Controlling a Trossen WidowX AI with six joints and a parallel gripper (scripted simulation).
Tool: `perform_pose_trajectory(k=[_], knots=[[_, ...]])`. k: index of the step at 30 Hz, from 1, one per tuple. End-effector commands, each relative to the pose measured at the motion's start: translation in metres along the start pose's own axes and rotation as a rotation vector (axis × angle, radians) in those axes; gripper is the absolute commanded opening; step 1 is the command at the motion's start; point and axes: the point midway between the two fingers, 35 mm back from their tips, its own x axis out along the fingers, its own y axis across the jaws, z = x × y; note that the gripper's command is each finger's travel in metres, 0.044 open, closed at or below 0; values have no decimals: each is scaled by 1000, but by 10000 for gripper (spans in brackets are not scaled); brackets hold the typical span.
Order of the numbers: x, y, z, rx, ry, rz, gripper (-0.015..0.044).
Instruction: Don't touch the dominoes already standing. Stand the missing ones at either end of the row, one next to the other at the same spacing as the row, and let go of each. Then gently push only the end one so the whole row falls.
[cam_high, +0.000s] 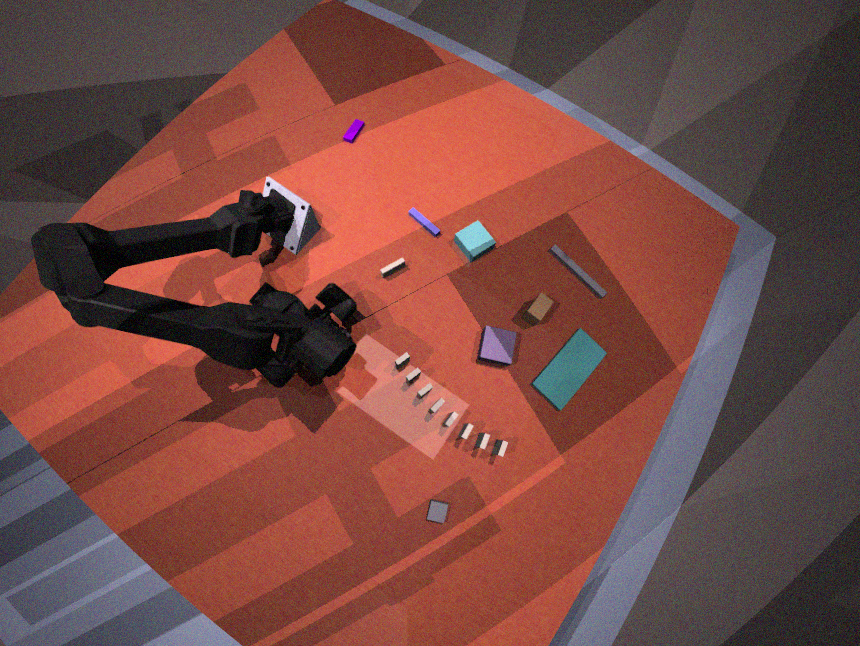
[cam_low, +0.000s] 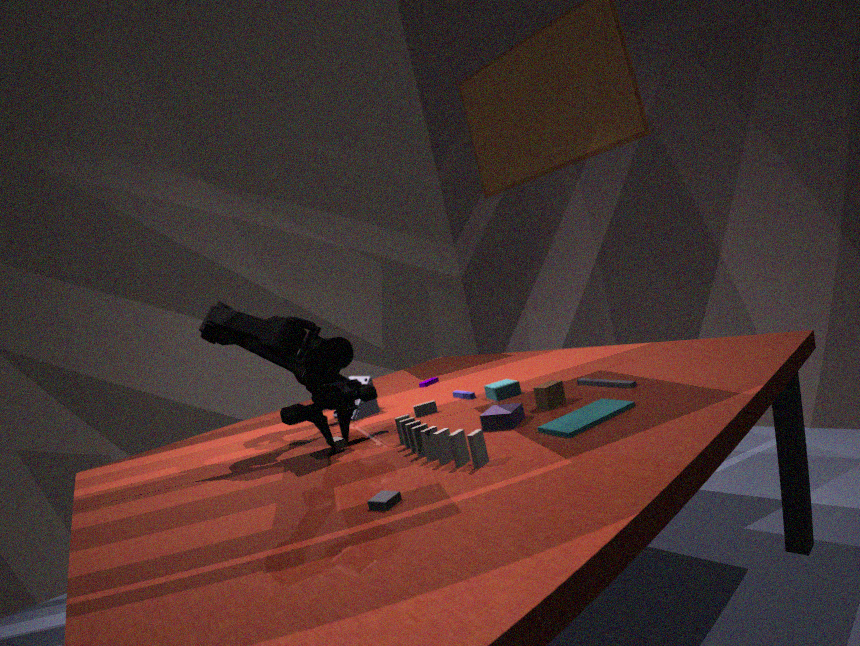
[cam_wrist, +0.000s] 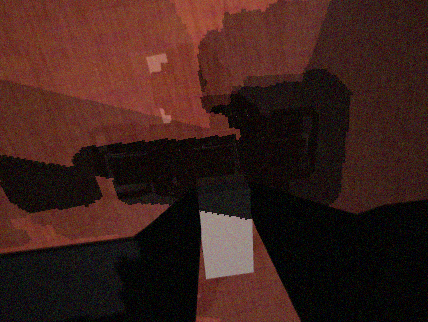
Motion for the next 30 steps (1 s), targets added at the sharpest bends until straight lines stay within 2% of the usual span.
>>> perform_pose_trajectory(k=[1,4,12,18,25,30], knots=[[0,0,0,-3,0,0,107],[-7,-1,0,-3,0,0,107],[-88,-9,3,-5,1,3,107],[-90,-10,4,-11,1,4,107],[-90,-68,30,-293,-2,4,107],[-90,-74,32,-325,-1,1,107]])
